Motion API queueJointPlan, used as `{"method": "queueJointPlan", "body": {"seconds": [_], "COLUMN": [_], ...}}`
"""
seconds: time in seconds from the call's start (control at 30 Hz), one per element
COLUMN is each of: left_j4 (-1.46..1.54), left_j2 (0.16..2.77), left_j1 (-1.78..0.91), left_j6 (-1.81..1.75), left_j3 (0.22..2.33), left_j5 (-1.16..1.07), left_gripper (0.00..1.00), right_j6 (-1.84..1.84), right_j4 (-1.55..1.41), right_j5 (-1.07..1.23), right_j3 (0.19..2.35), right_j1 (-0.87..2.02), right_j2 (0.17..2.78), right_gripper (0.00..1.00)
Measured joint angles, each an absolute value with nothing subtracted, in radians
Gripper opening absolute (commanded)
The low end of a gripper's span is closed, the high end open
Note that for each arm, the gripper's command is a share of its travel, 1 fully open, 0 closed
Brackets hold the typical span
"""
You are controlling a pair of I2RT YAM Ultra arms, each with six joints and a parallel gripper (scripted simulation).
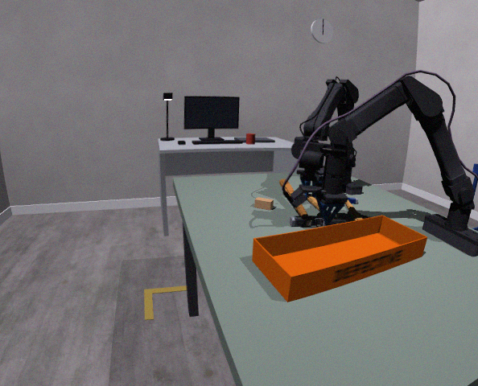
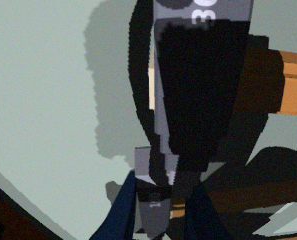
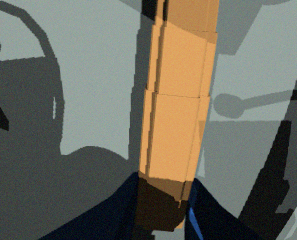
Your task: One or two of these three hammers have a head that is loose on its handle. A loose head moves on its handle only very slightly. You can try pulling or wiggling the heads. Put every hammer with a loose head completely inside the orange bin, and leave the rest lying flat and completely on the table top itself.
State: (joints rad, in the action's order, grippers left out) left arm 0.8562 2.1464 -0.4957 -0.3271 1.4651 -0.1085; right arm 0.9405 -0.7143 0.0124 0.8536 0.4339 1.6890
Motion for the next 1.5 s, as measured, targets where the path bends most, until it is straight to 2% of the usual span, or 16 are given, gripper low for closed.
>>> {"method": "queueJointPlan", "body": {"seconds": [0.47, 0.5, 0.53, 0.57, 0.6, 1.2, 1.37, 1.5], "left_j4": [0.855, 0.855, 0.856, 0.856, 0.856, 0.883, 0.918, 0.975], "left_j2": [2.146, 2.146, 2.146, 2.146, 2.147, 2.114, 2.096, 2.072], "left_j1": [-0.496, -0.496, -0.496, -0.495, -0.495, -0.479, -0.475, -0.469], "left_j6": [-0.327, -0.327, -0.327, -0.327, -0.327, -0.319, -0.316, -0.311], "left_j3": [1.465, 1.465, 1.465, 1.465, 1.464, 1.495, 1.515, 1.555], "left_j5": [-0.11, -0.11, -0.11, -0.11, -0.11, -0.11, -0.111, -0.112], "left_gripper": [0.17, 0.29, 0.32, 0.43, 0.45, 0.45, 1.0, 1.0], "right_j6": [0.942, 0.942, 0.942, 0.942, 0.942, 0.942, 0.942, 0.942], "right_j4": [-0.714, -0.714, -0.715, -0.716, -0.716, -0.716, -0.716, -0.716], "right_j5": [0.016, 0.016, 0.017, 0.015, 0.015, 0.015, 0.015, 0.015], "right_j3": [0.853, 0.853, 0.853, 0.852, 0.853, 0.853, 0.853, 0.853], "right_j1": [0.433, 0.433, 0.433, 0.433, 0.432, 0.433, 0.433, 0.433], "right_j2": [1.689, 1.689, 1.689, 1.689, 1.689, 1.689, 1.689, 1.689], "right_gripper": [0.19, 0.19, 0.19, 0.19, 0.19, 0.19, 0.19, 0.19]}}
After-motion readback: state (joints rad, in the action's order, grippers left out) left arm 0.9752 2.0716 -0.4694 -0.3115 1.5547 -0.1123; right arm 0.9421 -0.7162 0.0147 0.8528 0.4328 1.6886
